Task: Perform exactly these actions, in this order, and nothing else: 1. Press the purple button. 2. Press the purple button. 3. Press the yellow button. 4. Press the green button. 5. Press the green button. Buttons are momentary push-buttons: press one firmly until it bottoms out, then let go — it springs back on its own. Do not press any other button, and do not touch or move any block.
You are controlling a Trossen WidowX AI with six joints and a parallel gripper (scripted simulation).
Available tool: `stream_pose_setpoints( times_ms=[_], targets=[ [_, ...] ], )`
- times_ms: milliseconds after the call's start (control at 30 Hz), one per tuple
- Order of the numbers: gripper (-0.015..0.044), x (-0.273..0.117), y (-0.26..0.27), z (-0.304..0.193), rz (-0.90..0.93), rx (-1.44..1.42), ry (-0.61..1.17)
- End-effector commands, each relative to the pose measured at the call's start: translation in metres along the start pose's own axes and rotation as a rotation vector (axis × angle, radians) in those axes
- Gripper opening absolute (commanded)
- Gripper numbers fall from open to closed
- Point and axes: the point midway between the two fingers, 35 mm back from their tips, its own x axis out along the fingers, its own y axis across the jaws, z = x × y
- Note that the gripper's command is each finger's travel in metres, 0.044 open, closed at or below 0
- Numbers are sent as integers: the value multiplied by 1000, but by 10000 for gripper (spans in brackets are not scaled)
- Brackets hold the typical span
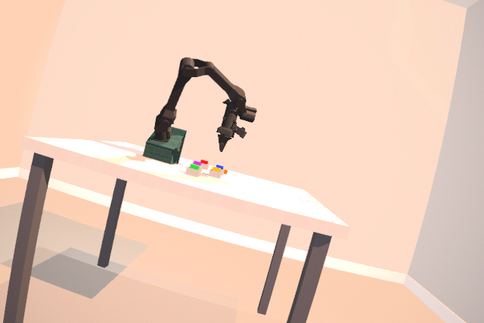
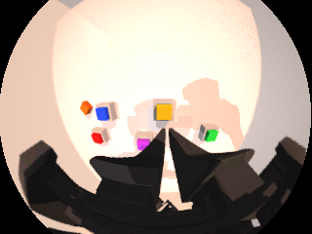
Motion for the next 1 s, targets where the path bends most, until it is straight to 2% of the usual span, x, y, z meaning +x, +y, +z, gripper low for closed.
stream_pose_setpoints(
  times_ms=[0,167,567,800,867,967],
  targets=[
    [20,-18,-2,1,6,14,-6],
    [20,-18,-18,-4,23,43,-10],
    [20,-17,-130,-60,7,22,-7],
    [20,-17,-143,-71,-2,12,-3],
    [20,-7,-142,-70,0,12,-3],
    [20,35,-143,-70,-2,12,-4]
  ],
)
